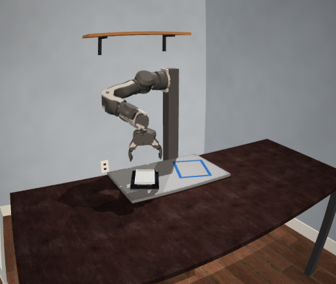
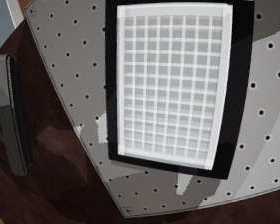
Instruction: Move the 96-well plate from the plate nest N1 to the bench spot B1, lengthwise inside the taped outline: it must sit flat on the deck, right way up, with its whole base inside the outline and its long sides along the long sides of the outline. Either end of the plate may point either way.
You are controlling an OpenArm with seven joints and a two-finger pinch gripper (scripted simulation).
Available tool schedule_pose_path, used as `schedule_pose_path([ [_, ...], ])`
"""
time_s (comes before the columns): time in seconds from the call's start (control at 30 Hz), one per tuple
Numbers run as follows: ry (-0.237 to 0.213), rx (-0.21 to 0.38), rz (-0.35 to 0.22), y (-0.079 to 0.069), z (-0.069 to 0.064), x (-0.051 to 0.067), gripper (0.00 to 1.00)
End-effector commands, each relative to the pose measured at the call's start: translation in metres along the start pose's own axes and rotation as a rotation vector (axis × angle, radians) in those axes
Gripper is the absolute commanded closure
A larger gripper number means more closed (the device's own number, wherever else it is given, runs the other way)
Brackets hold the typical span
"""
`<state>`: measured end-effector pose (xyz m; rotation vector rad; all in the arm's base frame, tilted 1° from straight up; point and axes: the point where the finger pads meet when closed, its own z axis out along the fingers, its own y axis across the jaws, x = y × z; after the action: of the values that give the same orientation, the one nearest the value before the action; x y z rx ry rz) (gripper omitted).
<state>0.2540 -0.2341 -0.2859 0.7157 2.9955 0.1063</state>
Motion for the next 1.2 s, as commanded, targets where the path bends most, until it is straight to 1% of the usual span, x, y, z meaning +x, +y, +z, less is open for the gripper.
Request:
schedule_pose_path([
  [0.0,-0.005,0.006,0.006,-0.0016,-0.0014,-0.0015,0.23],
  [0.2,-0.005,0.006,0.006,-0.0016,-0.0014,-0.0015,0.23],
  [0.37,0.021,0.075,0.001,-0.0096,0.0031,0.0033,0.23],
  [1.17,0.02,0.069,0.0,-0.0088,0.0032,0.0035,0.23],
])
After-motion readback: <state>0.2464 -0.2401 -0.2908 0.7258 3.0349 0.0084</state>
